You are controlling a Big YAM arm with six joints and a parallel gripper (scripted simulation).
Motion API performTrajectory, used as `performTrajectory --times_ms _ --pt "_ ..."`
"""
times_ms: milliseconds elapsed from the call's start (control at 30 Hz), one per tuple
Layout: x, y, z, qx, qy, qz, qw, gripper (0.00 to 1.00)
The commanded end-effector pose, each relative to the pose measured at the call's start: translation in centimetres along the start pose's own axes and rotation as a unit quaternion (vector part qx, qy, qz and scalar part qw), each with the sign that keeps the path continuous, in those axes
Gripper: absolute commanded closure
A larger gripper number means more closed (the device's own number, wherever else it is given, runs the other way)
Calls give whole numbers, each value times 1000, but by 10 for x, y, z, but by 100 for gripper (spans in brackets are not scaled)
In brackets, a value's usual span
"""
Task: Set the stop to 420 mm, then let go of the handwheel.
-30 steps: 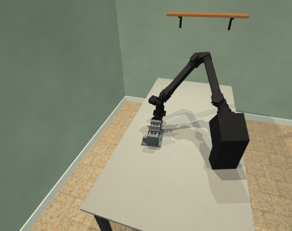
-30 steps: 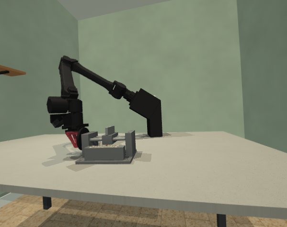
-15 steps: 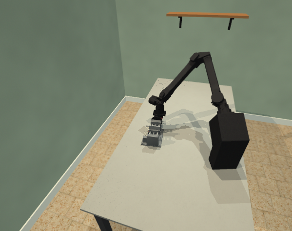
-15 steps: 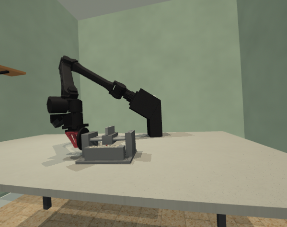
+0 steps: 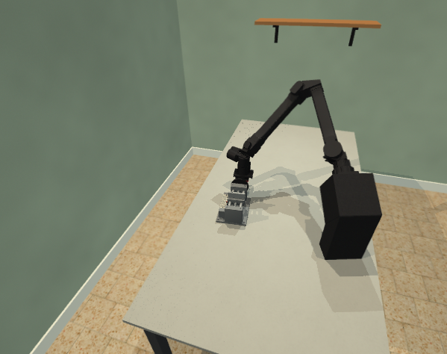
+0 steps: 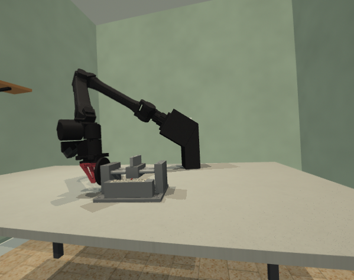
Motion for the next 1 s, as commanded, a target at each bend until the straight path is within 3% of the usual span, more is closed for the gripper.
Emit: performTrajectory --times_ms 0,367,433,600,967 --pt "18 -9 8 -2 1 2 1000 94" --pt "25 -16 12 -3 -7 -1 1000 94" --pt "27 -13 12 -2 -9 -4 1000 94" --pt "49 10 5 -1 1 15 1000 94" --pt "53 14 7 -1 2 15 1000 94"
Point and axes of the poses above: the point where the finger pads meet when closed, its own y axis back along the fingers, its own x axis across the jaws, z = x × y, the point moved 9 cm from there along y, back along the fingers, and after that the axes turned 13 degrees about y, right-handed, at the moved point
